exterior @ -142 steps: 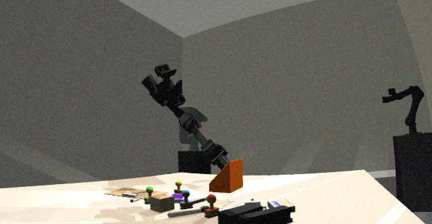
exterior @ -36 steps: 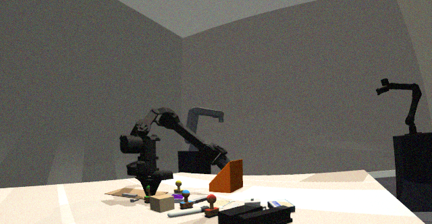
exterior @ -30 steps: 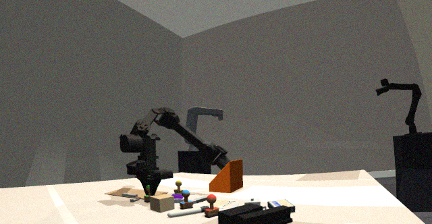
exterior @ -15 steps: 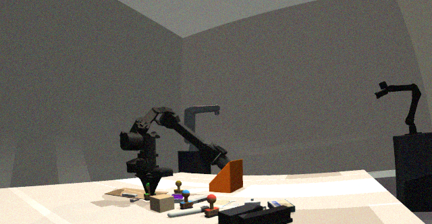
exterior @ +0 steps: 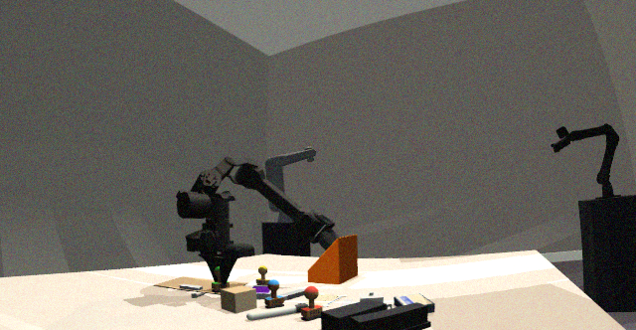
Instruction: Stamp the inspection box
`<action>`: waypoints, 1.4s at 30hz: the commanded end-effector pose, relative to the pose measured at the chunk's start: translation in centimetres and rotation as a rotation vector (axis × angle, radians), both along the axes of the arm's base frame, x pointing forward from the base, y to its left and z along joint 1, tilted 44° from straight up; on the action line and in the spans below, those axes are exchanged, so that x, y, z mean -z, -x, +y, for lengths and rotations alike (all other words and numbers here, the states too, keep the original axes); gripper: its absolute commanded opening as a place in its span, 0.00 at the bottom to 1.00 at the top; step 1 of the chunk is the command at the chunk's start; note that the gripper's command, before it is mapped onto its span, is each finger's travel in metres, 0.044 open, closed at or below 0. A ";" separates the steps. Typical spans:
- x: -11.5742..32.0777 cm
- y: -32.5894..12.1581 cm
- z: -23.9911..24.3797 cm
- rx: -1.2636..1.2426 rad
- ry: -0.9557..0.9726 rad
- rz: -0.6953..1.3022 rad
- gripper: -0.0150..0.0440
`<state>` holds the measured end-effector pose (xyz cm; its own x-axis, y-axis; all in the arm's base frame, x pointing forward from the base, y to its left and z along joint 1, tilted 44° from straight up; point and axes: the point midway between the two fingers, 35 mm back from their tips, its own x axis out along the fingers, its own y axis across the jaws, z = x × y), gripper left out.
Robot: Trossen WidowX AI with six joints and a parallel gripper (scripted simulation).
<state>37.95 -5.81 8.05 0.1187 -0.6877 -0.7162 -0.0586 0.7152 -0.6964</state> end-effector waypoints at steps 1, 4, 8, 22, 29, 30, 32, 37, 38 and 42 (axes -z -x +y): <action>-0.2 0.0 0.2 0.002 -0.003 -0.003 0.25; -0.3 0.0 0.3 0.002 -0.003 -0.003 0.25; -0.4 0.0 0.4 0.002 -0.003 -0.003 0.25; -0.9 0.1 0.9 0.002 -0.004 -0.003 0.25; -1.1 0.1 1.2 0.002 -0.004 -0.003 0.25; -1.2 0.2 1.2 0.002 -0.005 -0.003 0.25; -1.2 0.2 1.3 0.002 -0.005 -0.003 0.25; -1.4 0.2 1.4 0.002 -0.005 -0.003 0.25; -1.4 0.2 1.5 0.002 -0.005 -0.003 0.25; -1.6 0.2 1.6 0.002 -0.005 -0.003 0.25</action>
